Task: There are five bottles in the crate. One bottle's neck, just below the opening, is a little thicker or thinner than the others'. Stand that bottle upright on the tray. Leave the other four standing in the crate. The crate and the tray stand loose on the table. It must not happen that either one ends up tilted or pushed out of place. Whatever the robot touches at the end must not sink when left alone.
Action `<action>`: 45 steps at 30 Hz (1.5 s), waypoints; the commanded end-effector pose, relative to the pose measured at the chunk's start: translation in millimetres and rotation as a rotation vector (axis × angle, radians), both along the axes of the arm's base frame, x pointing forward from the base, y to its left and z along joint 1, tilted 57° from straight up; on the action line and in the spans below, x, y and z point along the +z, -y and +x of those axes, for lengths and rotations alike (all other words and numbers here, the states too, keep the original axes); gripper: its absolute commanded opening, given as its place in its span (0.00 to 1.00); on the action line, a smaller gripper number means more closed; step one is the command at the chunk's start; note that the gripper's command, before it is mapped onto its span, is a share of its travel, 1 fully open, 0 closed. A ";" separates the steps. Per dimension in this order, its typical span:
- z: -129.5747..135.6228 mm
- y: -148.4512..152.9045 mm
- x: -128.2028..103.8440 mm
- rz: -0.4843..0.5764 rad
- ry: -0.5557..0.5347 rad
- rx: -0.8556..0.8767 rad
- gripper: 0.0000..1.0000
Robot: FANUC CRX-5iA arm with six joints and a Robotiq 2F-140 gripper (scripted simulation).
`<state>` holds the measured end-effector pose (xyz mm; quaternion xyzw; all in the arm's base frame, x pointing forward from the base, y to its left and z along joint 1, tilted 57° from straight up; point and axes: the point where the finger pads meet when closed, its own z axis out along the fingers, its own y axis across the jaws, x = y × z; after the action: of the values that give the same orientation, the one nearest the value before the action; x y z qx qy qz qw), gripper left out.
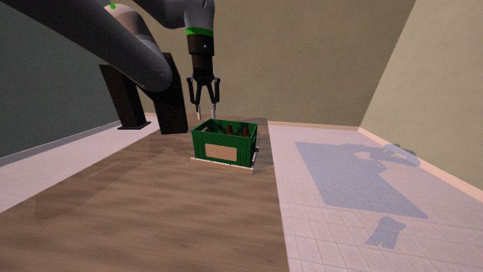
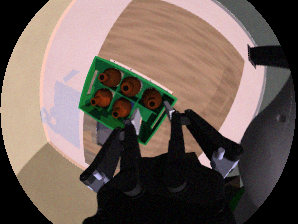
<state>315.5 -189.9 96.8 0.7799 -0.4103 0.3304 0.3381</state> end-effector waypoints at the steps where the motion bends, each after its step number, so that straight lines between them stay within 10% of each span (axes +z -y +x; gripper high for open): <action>1: -2.7 -4.9 3.2 -0.002 0.006 0.007 0.44; 7: -2.8 -5.3 3.5 -0.002 0.006 0.007 0.44; 8: -2.8 -5.3 3.5 -0.002 0.006 0.007 0.10; 41: -2.8 -5.3 3.5 -0.002 0.006 0.007 0.10; 45: 28.9 -6.4 17.5 -0.003 0.006 0.007 0.10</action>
<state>315.7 -185.1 101.8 0.7798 -0.4083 0.3339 0.3372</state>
